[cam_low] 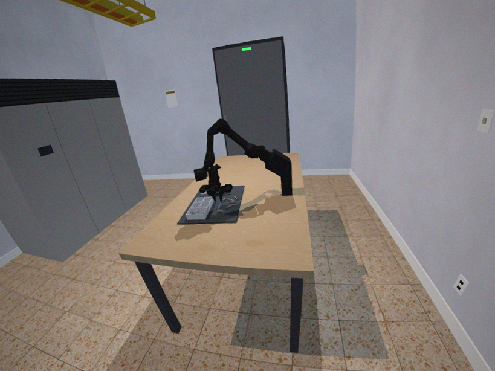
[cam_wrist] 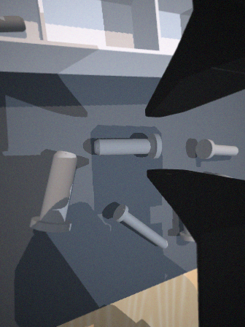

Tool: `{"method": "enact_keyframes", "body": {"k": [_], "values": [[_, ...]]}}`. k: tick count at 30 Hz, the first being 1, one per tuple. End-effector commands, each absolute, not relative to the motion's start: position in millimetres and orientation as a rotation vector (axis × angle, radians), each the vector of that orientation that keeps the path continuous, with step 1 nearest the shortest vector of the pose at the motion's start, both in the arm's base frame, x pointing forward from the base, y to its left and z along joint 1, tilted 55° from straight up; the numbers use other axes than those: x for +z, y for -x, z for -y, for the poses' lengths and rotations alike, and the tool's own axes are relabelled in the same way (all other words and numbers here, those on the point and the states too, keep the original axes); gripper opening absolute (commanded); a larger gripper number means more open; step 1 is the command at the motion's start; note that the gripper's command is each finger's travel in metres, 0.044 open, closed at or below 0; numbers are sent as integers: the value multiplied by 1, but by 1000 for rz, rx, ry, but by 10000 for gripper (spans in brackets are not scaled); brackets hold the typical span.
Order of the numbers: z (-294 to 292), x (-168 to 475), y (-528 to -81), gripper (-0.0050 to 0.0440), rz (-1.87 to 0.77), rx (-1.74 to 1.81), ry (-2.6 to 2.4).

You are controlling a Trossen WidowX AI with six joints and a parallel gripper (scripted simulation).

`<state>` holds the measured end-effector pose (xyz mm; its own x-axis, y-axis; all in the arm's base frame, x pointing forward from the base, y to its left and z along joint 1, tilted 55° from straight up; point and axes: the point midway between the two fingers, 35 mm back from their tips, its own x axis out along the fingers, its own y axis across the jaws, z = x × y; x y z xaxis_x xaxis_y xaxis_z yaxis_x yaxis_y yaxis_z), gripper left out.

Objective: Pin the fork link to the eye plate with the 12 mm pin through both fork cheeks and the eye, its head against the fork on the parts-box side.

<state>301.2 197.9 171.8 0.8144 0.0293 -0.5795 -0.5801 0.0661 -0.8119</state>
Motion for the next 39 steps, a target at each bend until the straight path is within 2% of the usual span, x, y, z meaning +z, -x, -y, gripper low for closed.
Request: {"method": "enact_keyframes", "body": {"k": [1,39], "values": [[-199,177,-301,150,-460,479,1441],[-199,165,-313,150,-470,487,1446]]}}
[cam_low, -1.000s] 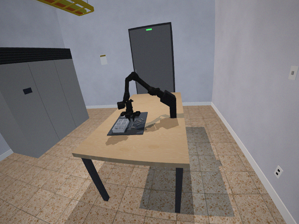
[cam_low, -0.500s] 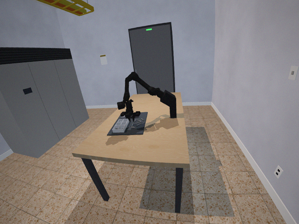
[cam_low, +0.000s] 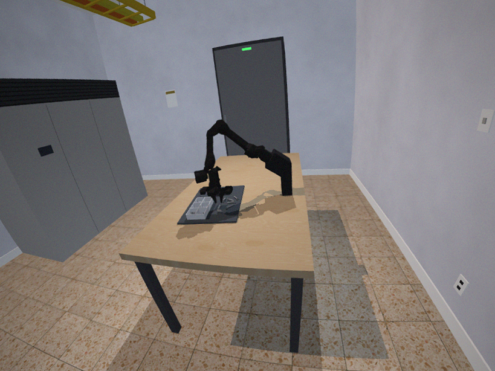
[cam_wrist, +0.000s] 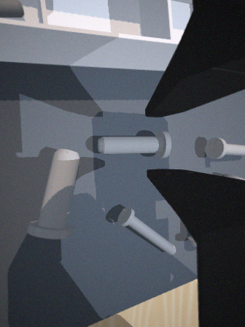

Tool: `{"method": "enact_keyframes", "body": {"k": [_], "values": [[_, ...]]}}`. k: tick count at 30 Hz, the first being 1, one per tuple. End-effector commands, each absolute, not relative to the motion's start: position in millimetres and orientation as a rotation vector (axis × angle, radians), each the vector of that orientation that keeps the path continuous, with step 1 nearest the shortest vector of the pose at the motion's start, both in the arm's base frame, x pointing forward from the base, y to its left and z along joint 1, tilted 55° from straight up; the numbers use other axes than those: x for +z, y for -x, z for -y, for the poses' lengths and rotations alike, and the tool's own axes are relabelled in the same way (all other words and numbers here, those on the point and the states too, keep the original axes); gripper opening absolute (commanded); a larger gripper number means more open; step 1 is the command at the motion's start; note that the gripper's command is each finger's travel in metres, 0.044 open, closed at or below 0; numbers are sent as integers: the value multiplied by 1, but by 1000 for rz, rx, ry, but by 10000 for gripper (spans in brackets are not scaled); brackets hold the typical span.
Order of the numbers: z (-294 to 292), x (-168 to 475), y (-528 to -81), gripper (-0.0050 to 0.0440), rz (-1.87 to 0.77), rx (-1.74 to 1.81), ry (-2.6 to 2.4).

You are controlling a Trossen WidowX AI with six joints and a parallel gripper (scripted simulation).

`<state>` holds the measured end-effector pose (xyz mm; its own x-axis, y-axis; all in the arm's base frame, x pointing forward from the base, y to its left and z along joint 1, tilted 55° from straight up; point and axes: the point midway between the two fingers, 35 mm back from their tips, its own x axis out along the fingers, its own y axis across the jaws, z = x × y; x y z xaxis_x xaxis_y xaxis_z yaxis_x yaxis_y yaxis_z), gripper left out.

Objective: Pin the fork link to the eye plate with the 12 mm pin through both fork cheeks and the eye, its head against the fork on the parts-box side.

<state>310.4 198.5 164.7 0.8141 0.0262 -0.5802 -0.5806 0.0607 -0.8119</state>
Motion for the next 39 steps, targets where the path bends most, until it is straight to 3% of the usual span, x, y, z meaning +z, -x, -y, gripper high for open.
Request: {"method": "enact_keyframes", "body": {"k": [1,39], "values": [[-199,164,-314,150,-470,487,1445],[-200,153,-336,150,-462,482,1439]]}}
